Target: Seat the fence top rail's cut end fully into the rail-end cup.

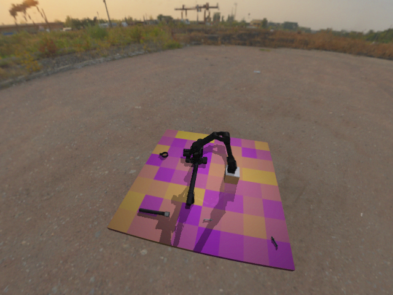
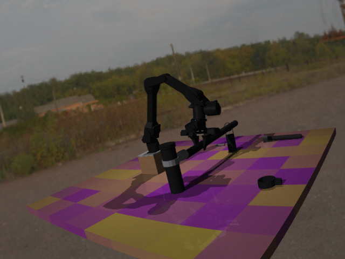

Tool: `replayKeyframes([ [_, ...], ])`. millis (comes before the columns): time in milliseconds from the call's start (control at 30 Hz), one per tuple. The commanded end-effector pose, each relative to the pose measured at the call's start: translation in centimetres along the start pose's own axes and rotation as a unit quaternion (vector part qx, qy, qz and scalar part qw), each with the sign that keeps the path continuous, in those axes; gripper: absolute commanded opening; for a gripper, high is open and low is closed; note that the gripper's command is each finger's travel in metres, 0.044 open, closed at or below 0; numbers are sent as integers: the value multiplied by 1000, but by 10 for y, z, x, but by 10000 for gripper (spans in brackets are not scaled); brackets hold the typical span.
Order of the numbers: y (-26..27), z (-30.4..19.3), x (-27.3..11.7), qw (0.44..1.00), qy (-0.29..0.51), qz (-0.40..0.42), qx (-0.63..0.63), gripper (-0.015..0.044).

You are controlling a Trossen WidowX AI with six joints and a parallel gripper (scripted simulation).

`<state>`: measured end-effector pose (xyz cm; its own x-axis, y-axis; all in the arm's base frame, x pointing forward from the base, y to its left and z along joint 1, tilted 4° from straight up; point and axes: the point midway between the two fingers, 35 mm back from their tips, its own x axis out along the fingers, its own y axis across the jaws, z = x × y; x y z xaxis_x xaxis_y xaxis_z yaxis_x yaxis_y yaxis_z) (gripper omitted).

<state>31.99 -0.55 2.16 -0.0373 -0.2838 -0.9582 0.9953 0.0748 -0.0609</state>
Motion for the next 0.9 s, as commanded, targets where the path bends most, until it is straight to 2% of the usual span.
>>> replayKeyframes([
  [0, -1, 3, -3, 1000, -5, 0, 1, 0],
  [867, -1, 6, -4, 1000, -6, 0, 1, 0],
])
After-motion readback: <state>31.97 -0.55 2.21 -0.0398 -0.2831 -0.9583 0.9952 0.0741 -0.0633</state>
